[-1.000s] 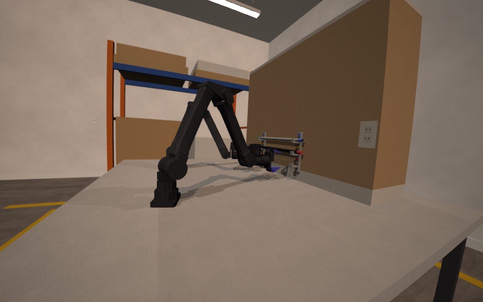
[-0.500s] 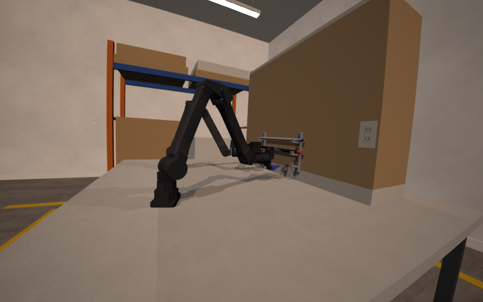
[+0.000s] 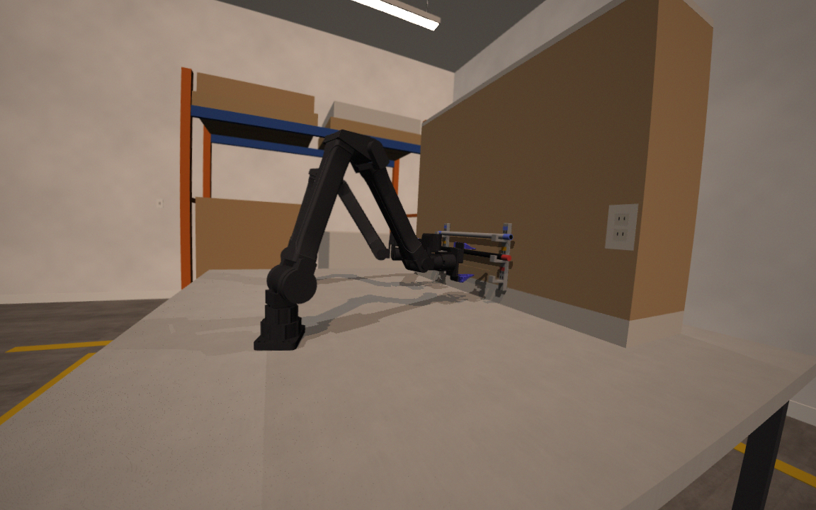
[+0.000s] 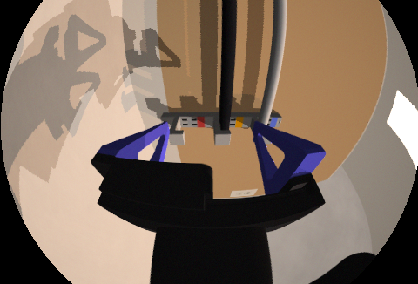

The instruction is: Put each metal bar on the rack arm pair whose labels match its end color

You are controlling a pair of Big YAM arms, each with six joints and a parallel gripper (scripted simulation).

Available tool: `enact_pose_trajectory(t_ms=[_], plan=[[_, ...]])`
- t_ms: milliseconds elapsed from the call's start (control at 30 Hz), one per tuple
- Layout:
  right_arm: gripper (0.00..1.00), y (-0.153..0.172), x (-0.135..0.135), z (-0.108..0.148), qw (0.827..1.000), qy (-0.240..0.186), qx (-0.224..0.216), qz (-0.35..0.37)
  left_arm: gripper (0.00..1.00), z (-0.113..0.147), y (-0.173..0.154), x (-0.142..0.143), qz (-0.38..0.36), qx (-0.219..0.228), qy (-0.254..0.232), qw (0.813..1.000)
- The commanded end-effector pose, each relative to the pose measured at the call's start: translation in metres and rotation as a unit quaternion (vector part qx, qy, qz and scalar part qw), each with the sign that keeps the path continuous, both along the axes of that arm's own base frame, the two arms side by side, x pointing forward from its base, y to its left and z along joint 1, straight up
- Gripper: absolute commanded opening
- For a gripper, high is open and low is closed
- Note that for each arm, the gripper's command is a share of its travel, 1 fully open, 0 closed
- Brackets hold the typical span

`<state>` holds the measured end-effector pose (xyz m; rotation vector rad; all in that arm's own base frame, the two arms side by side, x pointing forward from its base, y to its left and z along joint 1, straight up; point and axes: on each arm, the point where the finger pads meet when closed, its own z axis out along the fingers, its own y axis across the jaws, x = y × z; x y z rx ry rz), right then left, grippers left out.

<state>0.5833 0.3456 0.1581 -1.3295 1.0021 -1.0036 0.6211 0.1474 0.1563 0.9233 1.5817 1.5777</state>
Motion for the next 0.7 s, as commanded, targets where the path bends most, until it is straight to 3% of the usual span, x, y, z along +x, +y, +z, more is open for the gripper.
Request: enact_pose_trajectory(t_ms=[0, 667], plan=[[1.00, 0.002, 0.021, 0.047, 0.999, -0.029, 0.028, -0.006, 1.00, 0.044, 0.008, 0.012, 0.004, 0.002, -0.041, 0.999], [1.00, 0.003, 0.021, 0.072, 0.999, -0.029, 0.029, -0.006, 1.00, 0.069, 0.008, 0.012, 0.004, 0.002, -0.043, 0.999]])
